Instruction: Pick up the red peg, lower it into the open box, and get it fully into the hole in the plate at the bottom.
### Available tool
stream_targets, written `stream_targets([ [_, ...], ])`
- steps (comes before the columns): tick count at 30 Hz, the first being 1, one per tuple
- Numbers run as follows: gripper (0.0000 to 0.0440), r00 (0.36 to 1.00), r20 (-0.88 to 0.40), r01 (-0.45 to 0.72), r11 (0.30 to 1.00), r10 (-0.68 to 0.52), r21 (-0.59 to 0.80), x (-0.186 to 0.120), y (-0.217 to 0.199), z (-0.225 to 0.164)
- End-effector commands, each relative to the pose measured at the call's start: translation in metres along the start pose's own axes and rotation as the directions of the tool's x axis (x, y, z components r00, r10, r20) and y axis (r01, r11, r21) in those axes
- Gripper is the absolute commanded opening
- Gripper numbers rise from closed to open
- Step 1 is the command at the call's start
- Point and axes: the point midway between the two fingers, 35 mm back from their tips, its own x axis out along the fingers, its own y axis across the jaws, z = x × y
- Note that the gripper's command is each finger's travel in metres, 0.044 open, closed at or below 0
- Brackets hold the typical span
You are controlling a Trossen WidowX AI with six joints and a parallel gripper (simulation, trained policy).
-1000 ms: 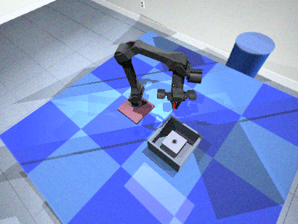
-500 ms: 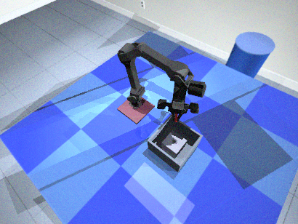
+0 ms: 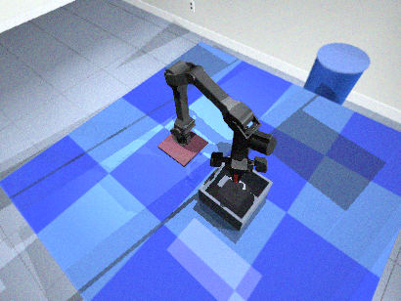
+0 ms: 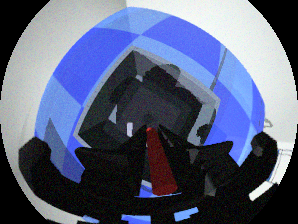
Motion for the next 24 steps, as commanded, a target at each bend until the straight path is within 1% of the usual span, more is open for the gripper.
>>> stream_targets([
  [1,0.0003,1.000,-0.025,-0.003,0.999,0.002,-0.036,0.013,0.000,0.004],
  [11,0.0000,0.996,-0.087,-0.033,0.989,0.020,-0.143,0.040,0.001,0.006],
  [13,0.0007,0.994,-0.103,-0.038,0.986,0.021,-0.165,0.044,0.001,0.004],
  [14,0.0018,0.994,-0.111,-0.040,0.984,0.021,-0.175,0.046,0.001,0.003],
  [16,0.0054,0.992,-0.128,-0.044,0.981,0.020,-0.191,0.050,0.000,0.001],
  [21,0.0174,0.986,-0.164,-0.053,0.979,0.020,-0.198,0.057,0.000,0.001],
  [24,0.0180,0.985,-0.171,-0.067,0.972,0.028,-0.226,0.054,0.003,0.007],
])
